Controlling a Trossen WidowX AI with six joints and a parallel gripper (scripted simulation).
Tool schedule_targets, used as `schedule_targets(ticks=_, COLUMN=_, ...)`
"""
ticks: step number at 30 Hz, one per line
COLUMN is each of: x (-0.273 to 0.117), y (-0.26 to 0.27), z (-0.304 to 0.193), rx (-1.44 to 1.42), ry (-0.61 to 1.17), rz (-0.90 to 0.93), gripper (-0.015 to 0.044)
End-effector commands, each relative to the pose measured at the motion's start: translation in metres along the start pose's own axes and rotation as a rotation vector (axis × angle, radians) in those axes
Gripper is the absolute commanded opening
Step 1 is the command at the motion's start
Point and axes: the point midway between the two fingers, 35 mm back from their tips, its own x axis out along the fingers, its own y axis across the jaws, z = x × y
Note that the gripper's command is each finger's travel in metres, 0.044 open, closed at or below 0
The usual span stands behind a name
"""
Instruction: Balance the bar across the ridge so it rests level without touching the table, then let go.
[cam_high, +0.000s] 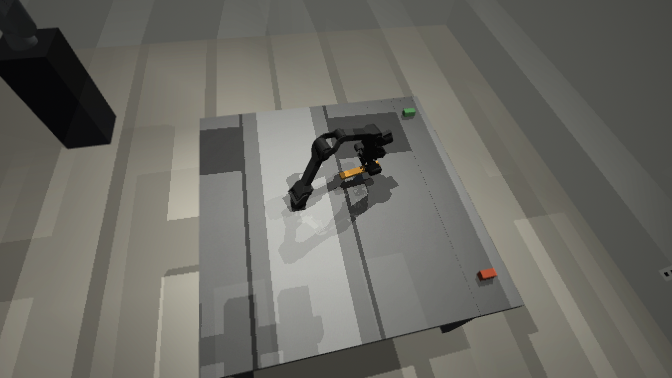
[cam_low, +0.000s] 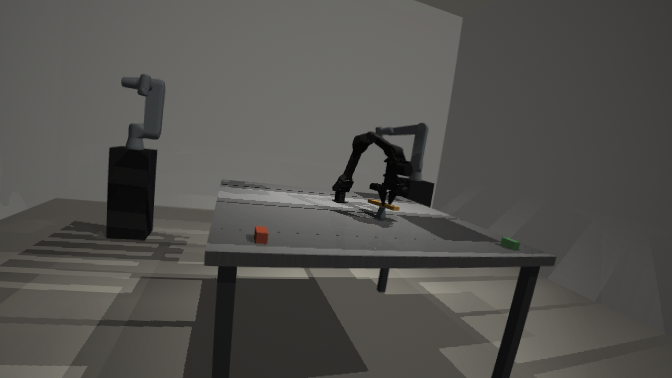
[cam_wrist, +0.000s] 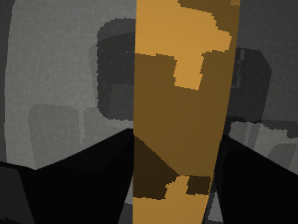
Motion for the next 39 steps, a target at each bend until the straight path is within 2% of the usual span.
schedule_targets(ticks=1, x=0.0006, y=-0.0002, z=0.0004, rx=0.0, ry=-0.002, rz=-0.001, gripper=0.0)
schedule_targets(ticks=39, x=0.0038, y=-0.0003, z=0.0001, rx=0.0, ry=-0.002, rz=-0.001, gripper=0.0)
